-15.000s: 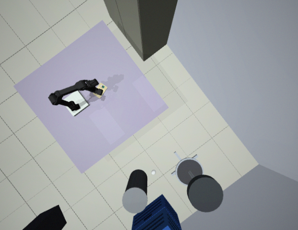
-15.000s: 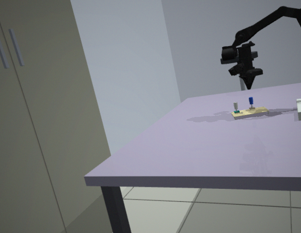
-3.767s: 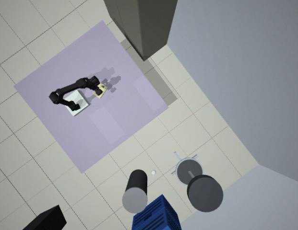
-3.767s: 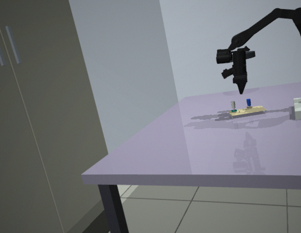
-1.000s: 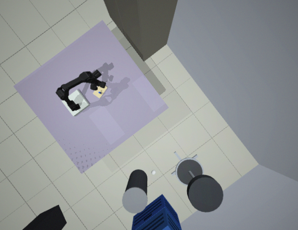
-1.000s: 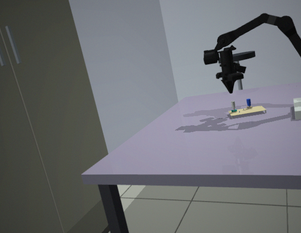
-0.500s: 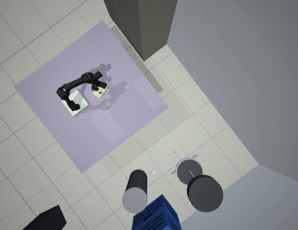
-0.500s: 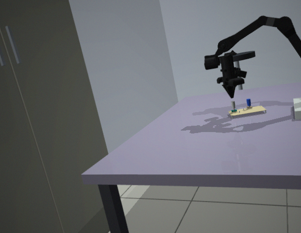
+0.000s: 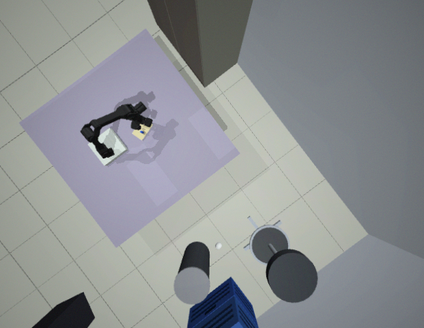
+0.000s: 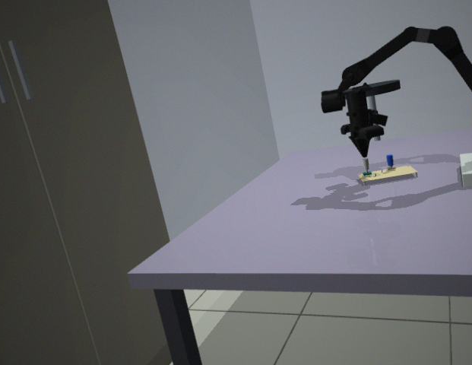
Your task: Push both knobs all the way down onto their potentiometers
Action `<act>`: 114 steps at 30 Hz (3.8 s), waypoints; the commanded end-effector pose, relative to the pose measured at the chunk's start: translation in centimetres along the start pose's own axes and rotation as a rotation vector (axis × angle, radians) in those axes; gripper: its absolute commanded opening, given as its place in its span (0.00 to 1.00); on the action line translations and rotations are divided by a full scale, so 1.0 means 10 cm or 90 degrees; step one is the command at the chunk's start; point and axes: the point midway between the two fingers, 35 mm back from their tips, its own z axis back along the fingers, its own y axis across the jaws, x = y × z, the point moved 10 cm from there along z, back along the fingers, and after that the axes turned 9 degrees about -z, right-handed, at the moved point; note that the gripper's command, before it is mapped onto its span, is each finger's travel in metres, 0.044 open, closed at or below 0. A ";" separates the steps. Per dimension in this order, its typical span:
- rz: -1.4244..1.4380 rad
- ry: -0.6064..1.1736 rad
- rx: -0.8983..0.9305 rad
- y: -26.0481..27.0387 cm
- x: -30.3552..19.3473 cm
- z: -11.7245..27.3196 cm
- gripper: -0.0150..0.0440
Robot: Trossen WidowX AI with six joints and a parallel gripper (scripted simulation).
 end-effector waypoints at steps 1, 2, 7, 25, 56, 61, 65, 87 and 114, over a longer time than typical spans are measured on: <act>-0.004 0.002 -0.003 0.00 0.00 -0.01 0.25; -0.004 0.002 -0.003 0.00 0.00 -0.01 0.25; -0.004 0.002 -0.003 0.00 0.00 -0.03 0.25; -0.004 0.002 -0.003 0.00 0.00 -0.05 0.25; -0.004 0.002 -0.003 0.00 0.00 -0.10 0.25; -0.004 0.002 -0.003 0.00 0.00 -0.10 0.25; -0.004 0.002 -0.003 0.00 0.00 -0.10 0.25; -0.004 0.002 -0.003 0.00 0.00 -0.15 0.25; -0.004 0.002 -0.003 0.00 0.00 -0.20 0.25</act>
